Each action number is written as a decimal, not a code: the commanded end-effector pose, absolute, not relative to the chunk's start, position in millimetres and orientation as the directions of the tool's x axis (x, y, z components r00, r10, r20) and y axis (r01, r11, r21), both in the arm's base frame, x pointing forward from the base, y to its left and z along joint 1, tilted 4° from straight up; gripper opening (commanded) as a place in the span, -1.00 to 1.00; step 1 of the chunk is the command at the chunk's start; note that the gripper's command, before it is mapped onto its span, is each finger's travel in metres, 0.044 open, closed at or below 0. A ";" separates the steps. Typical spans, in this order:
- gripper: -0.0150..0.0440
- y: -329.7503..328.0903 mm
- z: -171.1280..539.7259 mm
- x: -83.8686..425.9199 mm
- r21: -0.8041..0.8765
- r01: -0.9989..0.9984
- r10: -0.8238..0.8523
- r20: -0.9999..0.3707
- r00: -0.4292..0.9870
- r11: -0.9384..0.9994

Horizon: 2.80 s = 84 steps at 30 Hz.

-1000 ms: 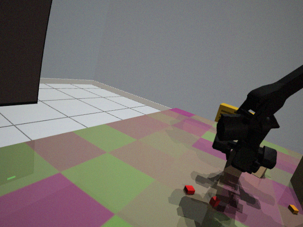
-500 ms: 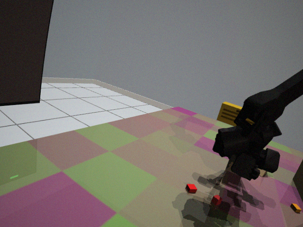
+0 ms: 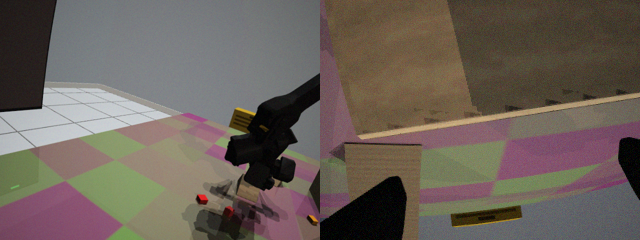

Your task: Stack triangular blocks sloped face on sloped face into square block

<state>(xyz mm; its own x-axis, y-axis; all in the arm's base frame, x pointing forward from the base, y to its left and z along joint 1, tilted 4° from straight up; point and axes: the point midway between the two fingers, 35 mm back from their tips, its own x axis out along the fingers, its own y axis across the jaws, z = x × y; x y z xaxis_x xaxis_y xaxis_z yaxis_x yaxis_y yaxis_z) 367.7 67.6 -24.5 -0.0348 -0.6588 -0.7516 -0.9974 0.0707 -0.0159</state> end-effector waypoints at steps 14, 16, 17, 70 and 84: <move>1.00 58.8 75.3 365.1 -0.017 -0.997 -0.659 -0.751 -0.034 0.071; 1.00 58.8 75.3 365.1 -0.017 -0.997 -0.659 -0.751 -0.034 0.071; 1.00 58.8 75.3 365.1 -0.017 -0.997 -0.659 -0.751 -0.034 0.071; 0.35 124.6 -50.2 370.5 -0.024 -0.997 -0.633 -0.773 -0.027 0.072; -0.49 123.9 -34.8 371.4 -0.024 -0.997 -0.633 -0.773 -0.027 0.072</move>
<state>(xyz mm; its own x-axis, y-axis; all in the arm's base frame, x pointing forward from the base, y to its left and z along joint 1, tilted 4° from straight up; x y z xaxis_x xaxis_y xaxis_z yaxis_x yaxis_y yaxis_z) 370.0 124.0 -47.0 -0.0299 -0.6357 -0.7714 -0.9972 0.0717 -0.0204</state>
